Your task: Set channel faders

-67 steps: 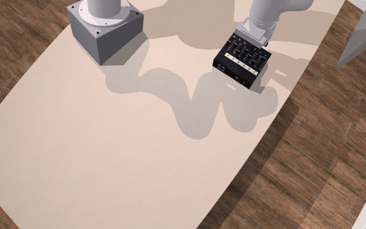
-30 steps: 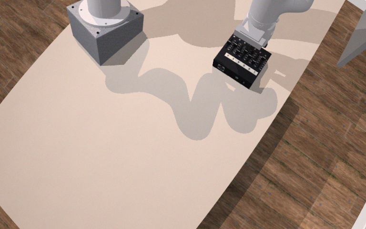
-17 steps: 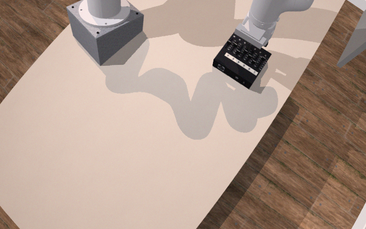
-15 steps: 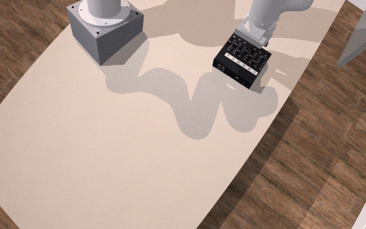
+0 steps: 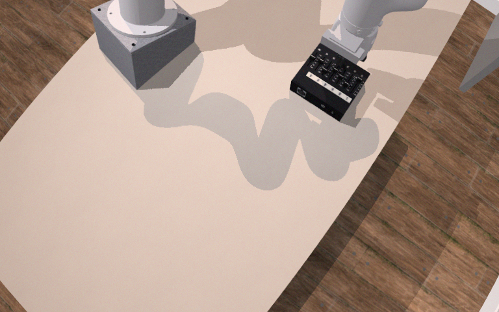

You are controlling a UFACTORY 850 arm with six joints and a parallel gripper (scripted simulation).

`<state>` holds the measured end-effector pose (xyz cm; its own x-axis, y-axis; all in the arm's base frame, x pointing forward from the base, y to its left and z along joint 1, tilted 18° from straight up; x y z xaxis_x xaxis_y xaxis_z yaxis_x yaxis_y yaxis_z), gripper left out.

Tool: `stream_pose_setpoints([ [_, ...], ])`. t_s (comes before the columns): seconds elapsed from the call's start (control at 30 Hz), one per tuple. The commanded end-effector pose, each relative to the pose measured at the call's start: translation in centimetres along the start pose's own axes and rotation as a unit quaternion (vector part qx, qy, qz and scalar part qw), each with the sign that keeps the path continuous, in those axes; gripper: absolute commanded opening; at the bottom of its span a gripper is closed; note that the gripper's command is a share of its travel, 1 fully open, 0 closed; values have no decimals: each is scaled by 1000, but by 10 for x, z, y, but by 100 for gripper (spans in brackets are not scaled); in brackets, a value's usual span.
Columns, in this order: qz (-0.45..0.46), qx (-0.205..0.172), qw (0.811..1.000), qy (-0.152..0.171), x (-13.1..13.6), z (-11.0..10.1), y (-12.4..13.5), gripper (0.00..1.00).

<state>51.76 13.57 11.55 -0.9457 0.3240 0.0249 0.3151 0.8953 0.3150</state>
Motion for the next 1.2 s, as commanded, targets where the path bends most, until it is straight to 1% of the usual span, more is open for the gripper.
stream_pose_setpoints([
  [0.0, 0, 0, 1000, -1, -1, -12, 1, 0],
  [0.17, 0, 0, 1000, -1, -1, -26, 1, 0],
  [0.27, 0, 0, 1000, -1, -1, -31, 1, 0],
  [0.77, 0, 0, 1000, -1, -1, -32, 1, 0],
  [0.8, 0, 0, 1000, -1, -1, -32, 1, 100],
  [1.0, 0, 0, 1000, -1, -1, -35, 1, 100],
  [1.17, 0, 0, 1000, -1, -1, -47, 1, 100],
])
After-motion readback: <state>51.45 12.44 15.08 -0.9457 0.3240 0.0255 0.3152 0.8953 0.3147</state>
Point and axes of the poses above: the point where the finger pads meet when closed, its own z axis out along the fingers, its own x axis across the jaws, y = z × x, the point moved 5 cm from there along -z, back along the fingers, and after that the axes turned 15 degrees about z, right-handed, at the moved point
